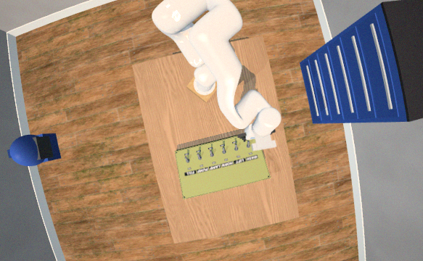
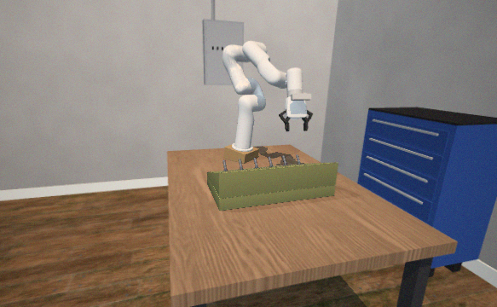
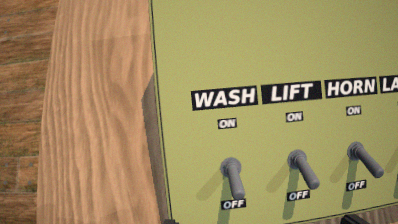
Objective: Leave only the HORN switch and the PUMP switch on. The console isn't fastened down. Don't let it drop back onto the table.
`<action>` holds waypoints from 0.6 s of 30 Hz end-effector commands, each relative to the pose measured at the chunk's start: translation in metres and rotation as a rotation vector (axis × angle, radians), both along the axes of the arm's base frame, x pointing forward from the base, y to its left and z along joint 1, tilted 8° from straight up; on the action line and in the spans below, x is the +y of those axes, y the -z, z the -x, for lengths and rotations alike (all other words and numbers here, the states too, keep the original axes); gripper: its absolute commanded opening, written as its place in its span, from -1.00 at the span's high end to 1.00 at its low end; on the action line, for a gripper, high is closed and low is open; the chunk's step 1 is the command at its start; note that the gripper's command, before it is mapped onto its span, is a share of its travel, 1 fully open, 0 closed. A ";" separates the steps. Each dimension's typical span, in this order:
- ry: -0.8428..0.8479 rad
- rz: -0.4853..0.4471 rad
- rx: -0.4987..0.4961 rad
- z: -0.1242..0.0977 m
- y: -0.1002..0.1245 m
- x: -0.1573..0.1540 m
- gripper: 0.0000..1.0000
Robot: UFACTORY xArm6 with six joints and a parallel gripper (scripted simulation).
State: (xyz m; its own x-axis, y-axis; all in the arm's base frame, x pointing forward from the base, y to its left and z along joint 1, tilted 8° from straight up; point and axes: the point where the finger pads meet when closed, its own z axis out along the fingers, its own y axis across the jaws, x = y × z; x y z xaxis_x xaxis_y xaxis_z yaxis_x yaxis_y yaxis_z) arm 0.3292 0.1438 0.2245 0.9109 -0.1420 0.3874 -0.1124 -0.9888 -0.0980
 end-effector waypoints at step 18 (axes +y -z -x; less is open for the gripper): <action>-0.099 0.019 -0.044 -0.005 -0.003 -0.004 -0.53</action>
